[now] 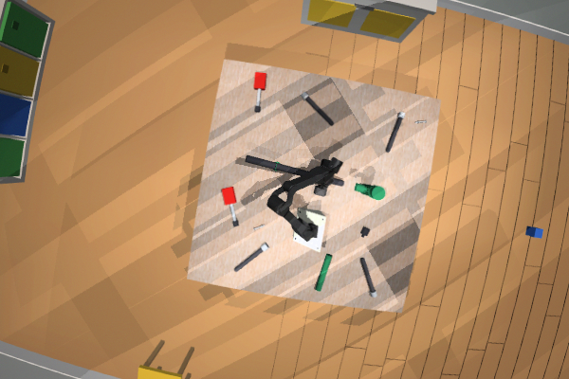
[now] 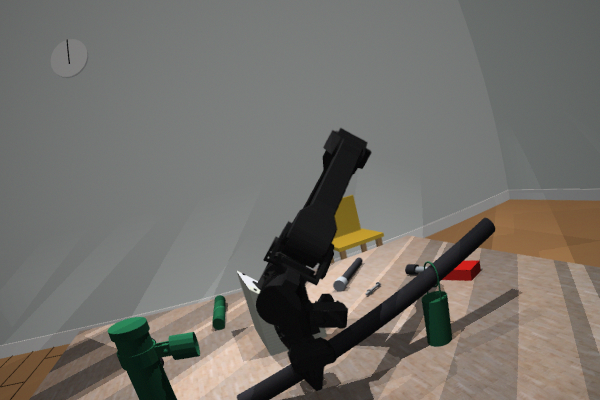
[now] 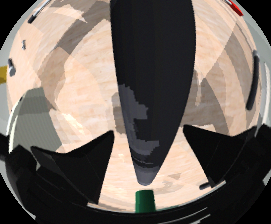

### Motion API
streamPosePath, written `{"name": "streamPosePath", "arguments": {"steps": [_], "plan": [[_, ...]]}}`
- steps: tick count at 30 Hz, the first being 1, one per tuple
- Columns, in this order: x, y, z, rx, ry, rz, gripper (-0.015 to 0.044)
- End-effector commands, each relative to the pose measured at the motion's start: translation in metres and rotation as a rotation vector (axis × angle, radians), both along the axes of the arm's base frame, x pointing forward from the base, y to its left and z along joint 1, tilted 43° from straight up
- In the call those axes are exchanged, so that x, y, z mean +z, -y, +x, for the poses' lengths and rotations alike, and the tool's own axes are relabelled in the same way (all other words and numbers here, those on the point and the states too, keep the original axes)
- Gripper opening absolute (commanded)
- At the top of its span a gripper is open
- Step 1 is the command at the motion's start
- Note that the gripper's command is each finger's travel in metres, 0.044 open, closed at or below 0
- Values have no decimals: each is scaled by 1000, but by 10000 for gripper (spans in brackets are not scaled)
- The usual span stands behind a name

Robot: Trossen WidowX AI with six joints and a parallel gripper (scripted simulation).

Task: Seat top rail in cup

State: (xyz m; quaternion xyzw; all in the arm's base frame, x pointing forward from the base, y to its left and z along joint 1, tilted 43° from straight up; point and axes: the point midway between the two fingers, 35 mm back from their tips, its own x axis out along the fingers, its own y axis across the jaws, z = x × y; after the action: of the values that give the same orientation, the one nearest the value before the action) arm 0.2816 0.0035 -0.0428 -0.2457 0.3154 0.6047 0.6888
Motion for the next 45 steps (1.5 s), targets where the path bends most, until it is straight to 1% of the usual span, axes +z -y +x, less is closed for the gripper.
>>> {"name": "streamPosePath", "arguments": {"steps": [1, 7, 16, 20, 21, 26, 38, 45], "plan": [[-1, -1, 0, -8, -3, 4, 335], [-1, -1, 0, -8, -3, 4, 177], [-1, -1, 0, -8, -3, 4, 118], [2, 2, -1, -8, -3, 4, 12], [2, 3, -1, -8, -3, 4, 0], [9, 13, -1, -4, -10, -48, 0], [54, 63, -10, 9, -58, -311, 0], [57, 66, -11, 9, -61, -326, 0]]}}
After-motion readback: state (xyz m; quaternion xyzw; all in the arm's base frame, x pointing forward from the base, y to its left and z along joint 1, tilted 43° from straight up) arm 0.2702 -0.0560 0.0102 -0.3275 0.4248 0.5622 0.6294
